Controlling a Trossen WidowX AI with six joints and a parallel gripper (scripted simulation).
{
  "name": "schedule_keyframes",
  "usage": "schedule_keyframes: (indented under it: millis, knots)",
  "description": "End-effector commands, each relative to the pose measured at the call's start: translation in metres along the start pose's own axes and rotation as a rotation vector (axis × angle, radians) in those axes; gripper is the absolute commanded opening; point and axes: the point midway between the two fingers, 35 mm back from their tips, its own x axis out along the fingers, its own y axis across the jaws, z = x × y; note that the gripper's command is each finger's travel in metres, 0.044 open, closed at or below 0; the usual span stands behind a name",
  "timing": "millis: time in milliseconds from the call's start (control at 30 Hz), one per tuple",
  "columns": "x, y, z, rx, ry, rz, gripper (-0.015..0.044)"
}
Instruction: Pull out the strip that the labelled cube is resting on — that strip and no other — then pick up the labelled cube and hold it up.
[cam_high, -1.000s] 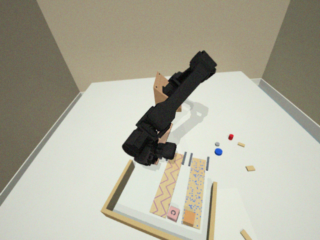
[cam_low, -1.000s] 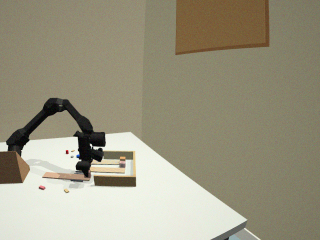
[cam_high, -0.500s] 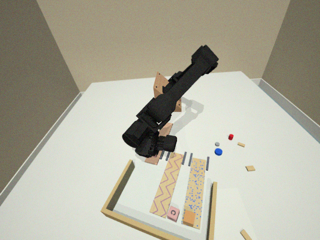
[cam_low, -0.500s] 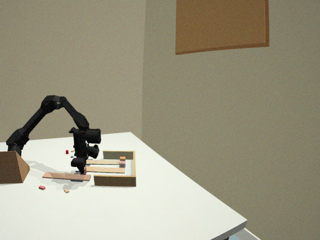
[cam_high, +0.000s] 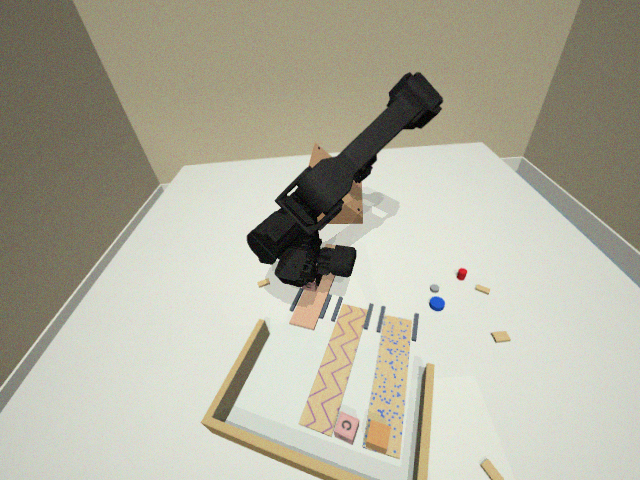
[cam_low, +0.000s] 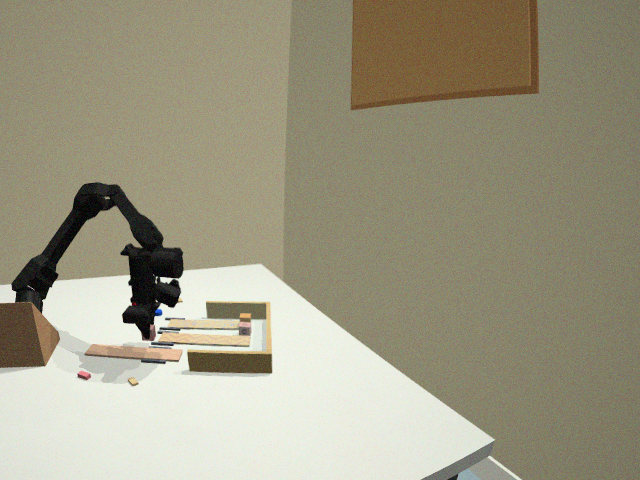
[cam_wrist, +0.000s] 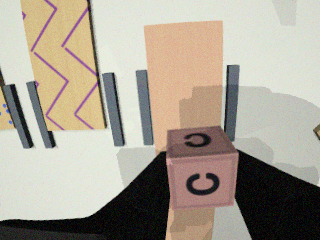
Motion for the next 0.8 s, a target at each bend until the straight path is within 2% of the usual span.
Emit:
schedule_keyframes:
  millis: [0,233,433,767]
  knots:
    - [-0.001,-0.003,-0.013,0.000,0.001,-0.003,0.0000]
    - [-0.002,-0.004,-0.026,0.001,0.001,-0.003,0.0000]
    - [-0.036,-0.004,-0.025,0.001,0.001,-0.004,0.0000]
    - [-0.037,-0.004,-0.026,0.001,0.001,-0.004,0.0000]
